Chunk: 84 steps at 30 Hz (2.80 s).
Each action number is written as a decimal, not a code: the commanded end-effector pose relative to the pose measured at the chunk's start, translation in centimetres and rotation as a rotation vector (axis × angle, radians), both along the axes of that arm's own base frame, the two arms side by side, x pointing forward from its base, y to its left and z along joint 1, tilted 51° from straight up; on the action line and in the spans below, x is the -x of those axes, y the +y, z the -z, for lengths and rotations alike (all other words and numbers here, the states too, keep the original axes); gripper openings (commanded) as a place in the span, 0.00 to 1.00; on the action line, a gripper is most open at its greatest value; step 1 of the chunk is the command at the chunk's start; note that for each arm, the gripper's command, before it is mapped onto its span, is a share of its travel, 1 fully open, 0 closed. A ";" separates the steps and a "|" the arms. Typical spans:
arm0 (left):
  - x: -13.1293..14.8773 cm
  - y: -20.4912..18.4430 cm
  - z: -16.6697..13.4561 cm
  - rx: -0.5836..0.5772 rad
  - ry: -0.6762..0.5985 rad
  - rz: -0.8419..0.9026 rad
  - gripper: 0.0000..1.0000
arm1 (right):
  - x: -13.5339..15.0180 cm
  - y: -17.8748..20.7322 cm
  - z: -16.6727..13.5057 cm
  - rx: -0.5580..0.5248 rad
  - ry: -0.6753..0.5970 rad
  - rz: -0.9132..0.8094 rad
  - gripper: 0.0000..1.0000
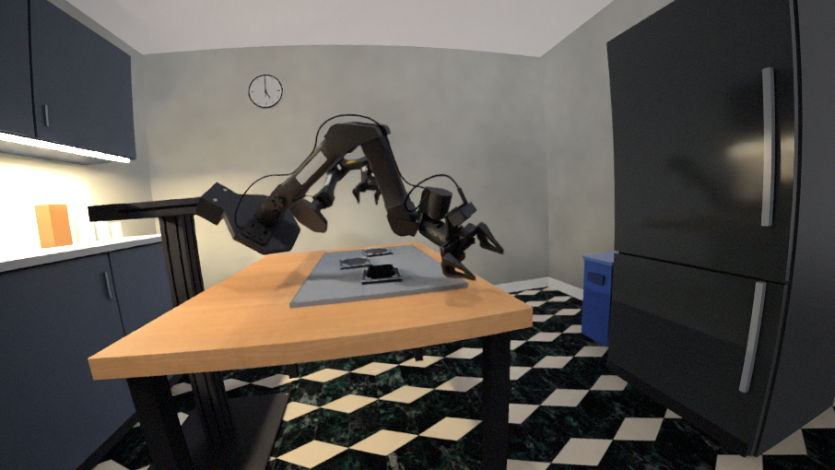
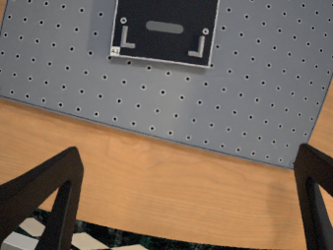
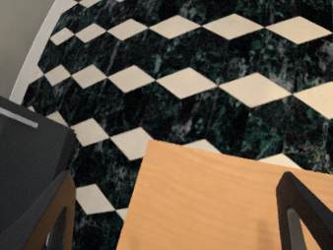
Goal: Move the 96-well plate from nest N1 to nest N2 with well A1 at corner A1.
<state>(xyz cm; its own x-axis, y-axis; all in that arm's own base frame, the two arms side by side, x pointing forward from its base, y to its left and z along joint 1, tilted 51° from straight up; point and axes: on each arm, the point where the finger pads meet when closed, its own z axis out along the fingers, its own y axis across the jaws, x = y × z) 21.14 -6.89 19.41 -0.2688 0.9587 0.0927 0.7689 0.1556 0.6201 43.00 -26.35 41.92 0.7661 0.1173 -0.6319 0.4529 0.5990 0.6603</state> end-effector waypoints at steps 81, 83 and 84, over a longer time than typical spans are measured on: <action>5.7 -29.8 23.1 0.786 -0.284 0.619 1.00 | 11.7 22.2 26.8 1.336 1.381 -0.736 1.00; 6.2 -29.5 23.6 0.778 -0.275 0.630 1.00 | 12.0 22.9 27.3 1.379 1.415 -0.752 1.00; 6.2 -29.5 23.6 0.778 -0.275 0.630 1.00 | 12.0 22.9 27.3 1.379 1.415 -0.752 1.00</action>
